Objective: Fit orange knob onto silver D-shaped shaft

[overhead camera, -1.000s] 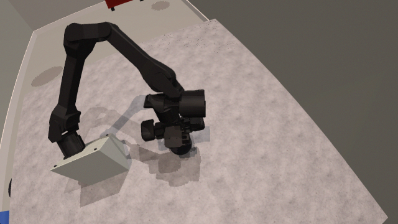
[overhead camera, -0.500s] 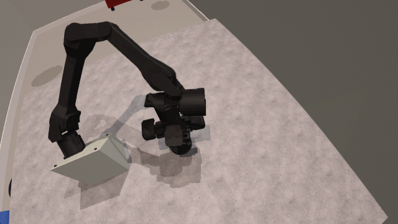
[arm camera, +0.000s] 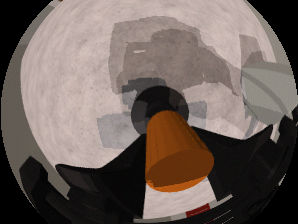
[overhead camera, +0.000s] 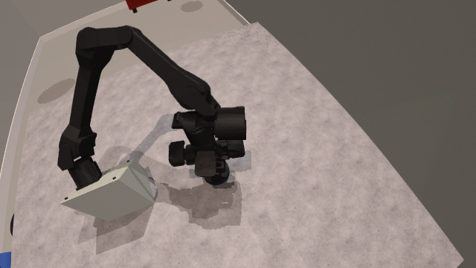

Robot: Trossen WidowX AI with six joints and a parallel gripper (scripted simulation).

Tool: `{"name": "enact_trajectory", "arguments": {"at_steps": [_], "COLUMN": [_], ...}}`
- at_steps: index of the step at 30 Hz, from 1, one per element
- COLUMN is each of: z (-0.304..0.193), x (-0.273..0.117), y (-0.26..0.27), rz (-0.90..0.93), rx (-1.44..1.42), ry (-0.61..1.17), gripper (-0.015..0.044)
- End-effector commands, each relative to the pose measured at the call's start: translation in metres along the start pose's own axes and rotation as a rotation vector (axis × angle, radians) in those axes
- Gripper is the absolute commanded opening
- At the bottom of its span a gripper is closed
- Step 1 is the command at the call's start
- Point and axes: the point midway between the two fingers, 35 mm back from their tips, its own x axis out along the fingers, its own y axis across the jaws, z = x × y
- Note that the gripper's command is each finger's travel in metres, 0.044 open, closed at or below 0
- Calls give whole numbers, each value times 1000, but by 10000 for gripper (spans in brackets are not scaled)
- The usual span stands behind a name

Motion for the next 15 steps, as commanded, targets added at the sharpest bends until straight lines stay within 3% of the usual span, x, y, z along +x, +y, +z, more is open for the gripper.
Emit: {"name": "enact_trajectory", "arguments": {"at_steps": [1,15], "z": [2,-1], "x": [-2,2], "y": [1,1], "rz": [4,4], "rx": [130,140], "ry": [-3,-2], "gripper": [0,0]}}
